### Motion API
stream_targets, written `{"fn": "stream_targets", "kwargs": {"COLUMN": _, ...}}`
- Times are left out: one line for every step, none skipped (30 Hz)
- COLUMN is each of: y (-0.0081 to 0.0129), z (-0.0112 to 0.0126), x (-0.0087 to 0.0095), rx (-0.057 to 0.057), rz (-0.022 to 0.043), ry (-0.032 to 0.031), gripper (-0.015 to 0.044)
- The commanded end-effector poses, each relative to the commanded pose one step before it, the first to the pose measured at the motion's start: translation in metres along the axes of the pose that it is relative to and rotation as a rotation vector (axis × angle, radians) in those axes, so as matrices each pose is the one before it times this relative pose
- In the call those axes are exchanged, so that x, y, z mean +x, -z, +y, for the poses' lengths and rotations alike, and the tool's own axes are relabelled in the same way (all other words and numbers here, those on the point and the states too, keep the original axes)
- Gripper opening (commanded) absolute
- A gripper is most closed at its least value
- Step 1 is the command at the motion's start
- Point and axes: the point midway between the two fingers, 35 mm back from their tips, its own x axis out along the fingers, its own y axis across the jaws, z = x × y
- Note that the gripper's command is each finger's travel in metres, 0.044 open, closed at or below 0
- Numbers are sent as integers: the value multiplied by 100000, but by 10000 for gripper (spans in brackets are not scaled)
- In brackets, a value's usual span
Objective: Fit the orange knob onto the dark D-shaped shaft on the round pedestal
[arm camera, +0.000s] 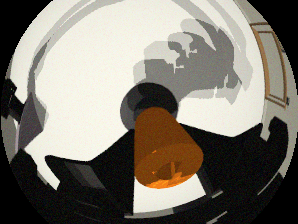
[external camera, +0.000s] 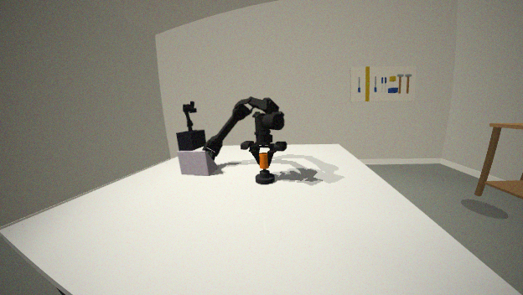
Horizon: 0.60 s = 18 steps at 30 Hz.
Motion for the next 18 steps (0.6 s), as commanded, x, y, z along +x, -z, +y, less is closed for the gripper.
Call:
{"fn": "stream_targets", "kwargs": {"y": 87, "z": -165, "x": -341, "rx": -4620, "rz": 305, "ry": 779, "gripper": 0}}
{"fn": "stream_targets", "kwargs": {"y": -19, "z": 2, "x": -7, "rx": 0, "rz": -1, "ry": -1, "gripper": 0}}
{"fn": "stream_targets", "kwargs": {"y": -13, "z": 12, "x": 9, "rx": 1, "rz": -1, "ry": -1, "gripper": 0}}
{"fn": "stream_targets", "kwargs": {"y": -5, "z": 25, "x": 30, "rx": 1, "rz": -1, "ry": -1, "gripper": 0}}
{"fn": "stream_targets", "kwargs": {"y": -1, "z": 36, "x": 43, "rx": 1, "rz": -2, "ry": -1, "gripper": 0}}
{"fn": "stream_targets", "kwargs": {"y": 0, "z": 26, "x": 43, "rx": 1, "rz": -2, "ry": -1, "gripper": 0}}
{"fn": "stream_targets", "kwargs": {"y": -3, "z": 28, "x": 37, "rx": 1, "rz": -2, "ry": -1, "gripper": 0}}
{"fn": "stream_targets", "kwargs": {"y": -3, "z": 24, "x": 39, "rx": 1, "rz": -2, "ry": -1, "gripper": 0}}
{"fn": "stream_targets", "kwargs": {"y": 2, "z": 30, "x": 51, "rx": 1, "rz": -2, "ry": -1, "gripper": 0}}
{"fn": "stream_targets", "kwargs": {"y": 0, "z": 43, "x": 44, "rx": 1, "rz": -2, "ry": -1, "gripper": 0}}
{"fn": "stream_targets", "kwargs": {"y": -5, "z": 33, "x": 31, "rx": 1, "rz": -1, "ry": -1, "gripper": 0}}
{"fn": "stream_targets", "kwargs": {"y": -9, "z": 9, "x": 14, "rx": 0, "rz": -1, "ry": 0, "gripper": 0}}
{"fn": "stream_targets", "kwargs": {"y": -7, "z": -6, "x": 81, "rx": -1, "rz": -4, "ry": 1, "gripper": 0}}
{"fn": "stream_targets", "kwargs": {"y": -22, "z": -27, "x": 109, "rx": -2, "rz": -6, "ry": 2, "gripper": 0}}
{"fn": "stream_targets", "kwargs": {"y": -17, "z": -25, "x": 49, "rx": -2, "rz": -3, "ry": 1, "gripper": 0}}
{"fn": "stream_targets", "kwargs": {"y": -18, "z": -25, "x": 56, "rx": -2, "rz": -3, "ry": 1, "gripper": 0}}
{"fn": "stream_targets", "kwargs": {"y": -8, "z": -12, "x": -73, "rx": 1, "rz": 2, "ry": 0, "gripper": 0}}
{"fn": "stream_targets", "kwargs": {"y": -5, "z": -12, "x": 0, "rx": 0, "rz": 0, "ry": 0, "gripper": 0}}
